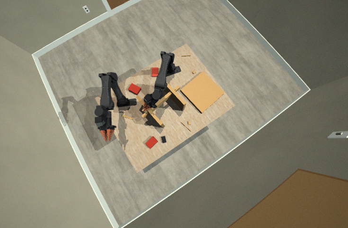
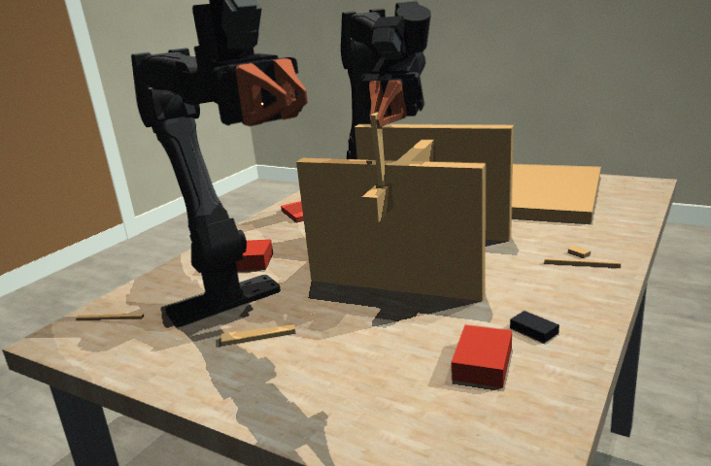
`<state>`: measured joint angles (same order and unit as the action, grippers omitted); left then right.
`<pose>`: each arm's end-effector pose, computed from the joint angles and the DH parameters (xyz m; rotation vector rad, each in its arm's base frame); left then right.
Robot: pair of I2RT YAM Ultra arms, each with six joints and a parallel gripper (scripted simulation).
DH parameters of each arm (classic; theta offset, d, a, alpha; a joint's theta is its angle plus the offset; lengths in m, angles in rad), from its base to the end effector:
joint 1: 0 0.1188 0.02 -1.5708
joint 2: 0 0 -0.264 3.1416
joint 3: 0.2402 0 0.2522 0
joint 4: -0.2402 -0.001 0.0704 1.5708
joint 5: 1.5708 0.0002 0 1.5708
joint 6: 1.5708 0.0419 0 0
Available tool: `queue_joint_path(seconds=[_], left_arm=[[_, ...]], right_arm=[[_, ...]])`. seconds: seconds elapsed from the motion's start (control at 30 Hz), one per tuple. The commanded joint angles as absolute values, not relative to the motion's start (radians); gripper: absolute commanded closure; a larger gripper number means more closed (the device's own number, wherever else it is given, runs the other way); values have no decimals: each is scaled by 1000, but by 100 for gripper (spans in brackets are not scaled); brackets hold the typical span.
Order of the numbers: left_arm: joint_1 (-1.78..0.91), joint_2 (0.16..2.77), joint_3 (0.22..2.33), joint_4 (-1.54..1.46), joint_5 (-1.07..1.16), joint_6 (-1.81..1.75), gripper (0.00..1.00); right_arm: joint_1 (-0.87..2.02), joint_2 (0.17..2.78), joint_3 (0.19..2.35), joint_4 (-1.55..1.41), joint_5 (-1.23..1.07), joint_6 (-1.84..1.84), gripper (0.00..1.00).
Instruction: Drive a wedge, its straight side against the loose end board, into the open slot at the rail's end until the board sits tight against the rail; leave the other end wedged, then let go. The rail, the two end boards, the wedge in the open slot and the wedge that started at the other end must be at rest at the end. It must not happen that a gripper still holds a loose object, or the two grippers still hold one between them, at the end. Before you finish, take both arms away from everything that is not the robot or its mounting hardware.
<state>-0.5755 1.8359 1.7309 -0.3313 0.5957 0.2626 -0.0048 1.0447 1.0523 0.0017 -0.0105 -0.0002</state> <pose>0.3520 -0.2552 0.3630 1.1575 1.6484 -0.7957 0.2442 0.0003 0.4098 -0.0047 1.5615 0.0043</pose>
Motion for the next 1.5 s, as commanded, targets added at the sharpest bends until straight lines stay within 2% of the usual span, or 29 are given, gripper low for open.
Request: queue_joint_path(seconds=[0.0,0.4,0.43,1.47], left_arm=[[-574,1811,1716,-299,608,266,98],[-575,1814,1745,-293,608,264,98],[-574,1807,1692,-279,608,266,98],[-567,1798,1590,-165,607,265,98]], right_arm=[[-8,1036,1101,30,-15,5,78],[-8,1036,1101,30,-15,5,78],[-8,1036,1101,30,-15,5,78],[-8,1036,1101,30,-15,5,78]])
